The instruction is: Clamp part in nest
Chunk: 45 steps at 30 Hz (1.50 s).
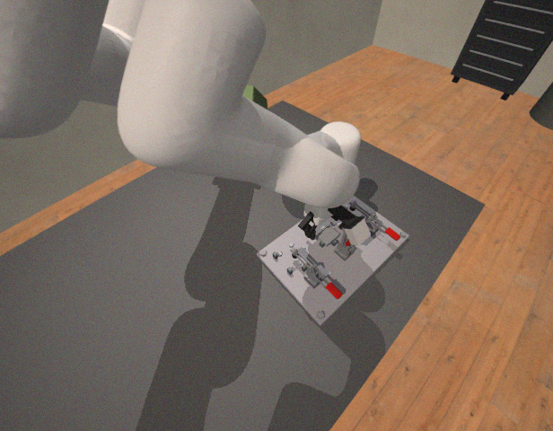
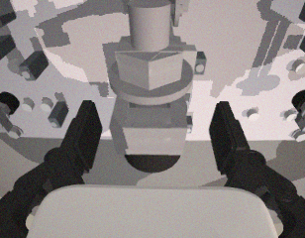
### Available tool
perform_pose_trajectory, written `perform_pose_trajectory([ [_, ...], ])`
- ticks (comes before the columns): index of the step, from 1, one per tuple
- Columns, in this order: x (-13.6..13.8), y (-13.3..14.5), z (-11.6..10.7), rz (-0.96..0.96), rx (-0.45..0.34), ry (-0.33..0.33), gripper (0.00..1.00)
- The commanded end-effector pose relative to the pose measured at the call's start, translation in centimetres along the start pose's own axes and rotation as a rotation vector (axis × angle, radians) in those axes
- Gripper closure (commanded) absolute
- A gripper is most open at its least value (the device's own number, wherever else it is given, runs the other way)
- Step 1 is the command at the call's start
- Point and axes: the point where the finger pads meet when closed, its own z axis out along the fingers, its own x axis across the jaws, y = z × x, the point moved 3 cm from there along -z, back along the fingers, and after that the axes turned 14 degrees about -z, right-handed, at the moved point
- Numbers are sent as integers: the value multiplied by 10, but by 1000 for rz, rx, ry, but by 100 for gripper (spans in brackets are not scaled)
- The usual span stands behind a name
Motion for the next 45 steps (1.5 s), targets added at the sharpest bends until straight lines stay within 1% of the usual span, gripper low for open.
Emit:
perform_pose_trajectory([
  [1, 0, -1, -16, 0, 2, -1, 0],
  [5, 0, -1, -31, 0, 2, -1, 0],
  [7, 0, -1, -31, 0, 2, -1, 0],
  [11, 0, -1, -44, 0, 2, -1, 0],
  [15, 0, -1, -51, 0, 2, -1, 0],
  [34, 0, -1, -53, 0, 2, -1, 0],
  [35, 0, -1, -53, 0, 2, -1, 53],
  [41, 0, -1, -60, 0, 2, -1, 53],
  [45, 0, -1, -82, 0, 2, -1, 53],
])
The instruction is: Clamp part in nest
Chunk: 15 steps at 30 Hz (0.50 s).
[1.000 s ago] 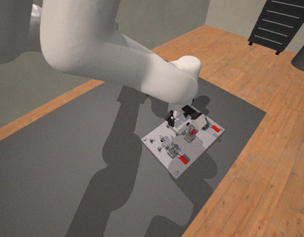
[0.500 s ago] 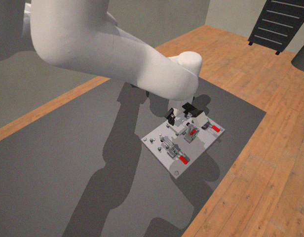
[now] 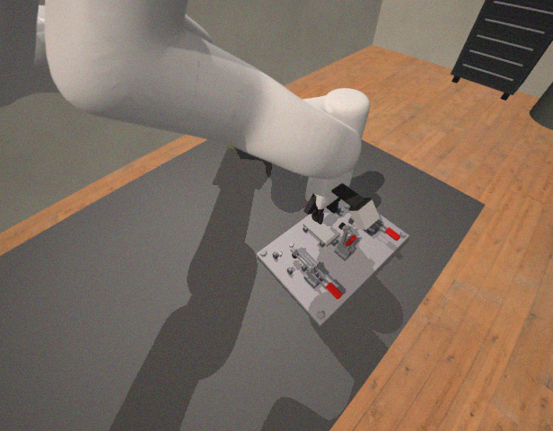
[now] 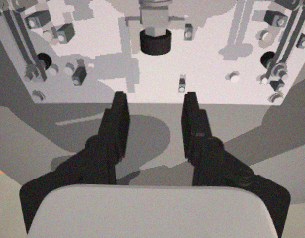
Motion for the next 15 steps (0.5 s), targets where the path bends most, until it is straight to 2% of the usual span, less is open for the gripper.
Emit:
perform_pose_trajectory([
  [1, 0, -1, -29, 1, 2, -1, 53],
  [5, 0, -1, -64, 1, 2, -1, 53],
  [6, 0, -1, -64, 1, 2, -1, 53],
  [10, 0, -1, -92, 1, 2, -1, 53],
  [15, 0, -1, -102, 1, 2, -1, 53],
])
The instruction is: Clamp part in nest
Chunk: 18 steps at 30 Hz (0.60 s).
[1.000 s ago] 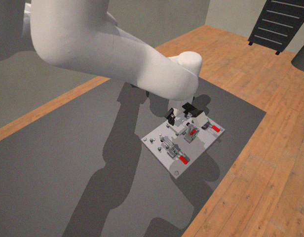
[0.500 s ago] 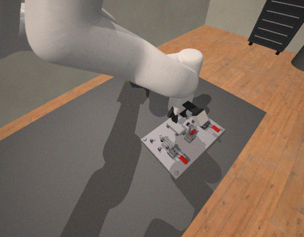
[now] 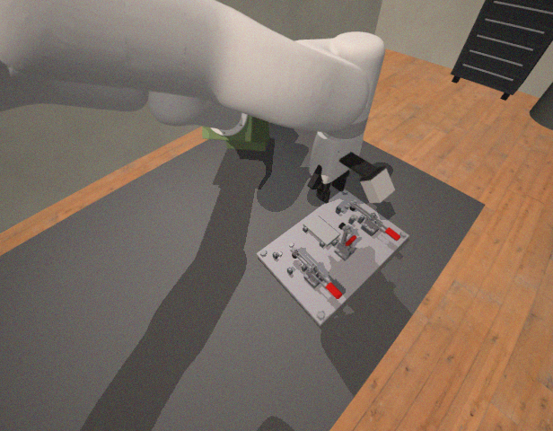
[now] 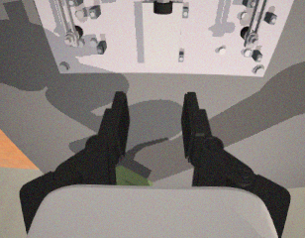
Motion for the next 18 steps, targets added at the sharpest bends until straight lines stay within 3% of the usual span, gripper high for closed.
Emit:
perform_pose_trajectory([
  [1, 3, 1, -25, 3, -5, 12, 53],
  [18, 9, -22, -26, 3, -5, 12, 53],
])
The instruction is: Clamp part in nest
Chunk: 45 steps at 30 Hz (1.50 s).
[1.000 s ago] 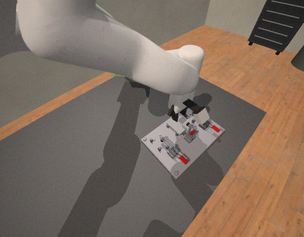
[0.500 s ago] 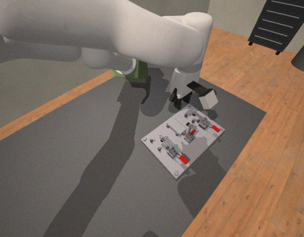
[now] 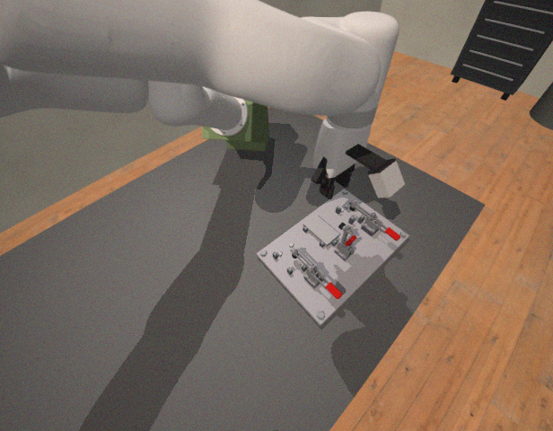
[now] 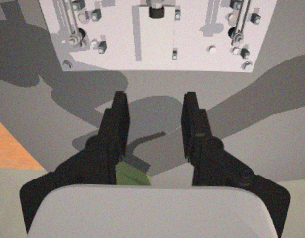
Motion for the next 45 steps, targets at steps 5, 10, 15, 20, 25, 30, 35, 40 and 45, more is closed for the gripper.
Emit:
perform_pose_trajectory([
  [5, 8, -34, -1, 1, 2, -1, 53],
  [10, 14, -55, -1, 1, 2, -1, 53],
  [15, 16, -65, -1, 1, 2, -1, 53],
  [20, 19, -74, -1, 1, 2, -1, 53],
  [25, 19, -76, -1, 1, 2, -1, 53],
  [30, 19, -76, 0, 1, 2, -1, 53],
  [35, 19, -76, 3, 1, 2, -1, 53],
  [40, 19, -76, 13, 1, 2, -1, 53],
  [45, 19, -76, 29, 1, 2, -1, 53],
])
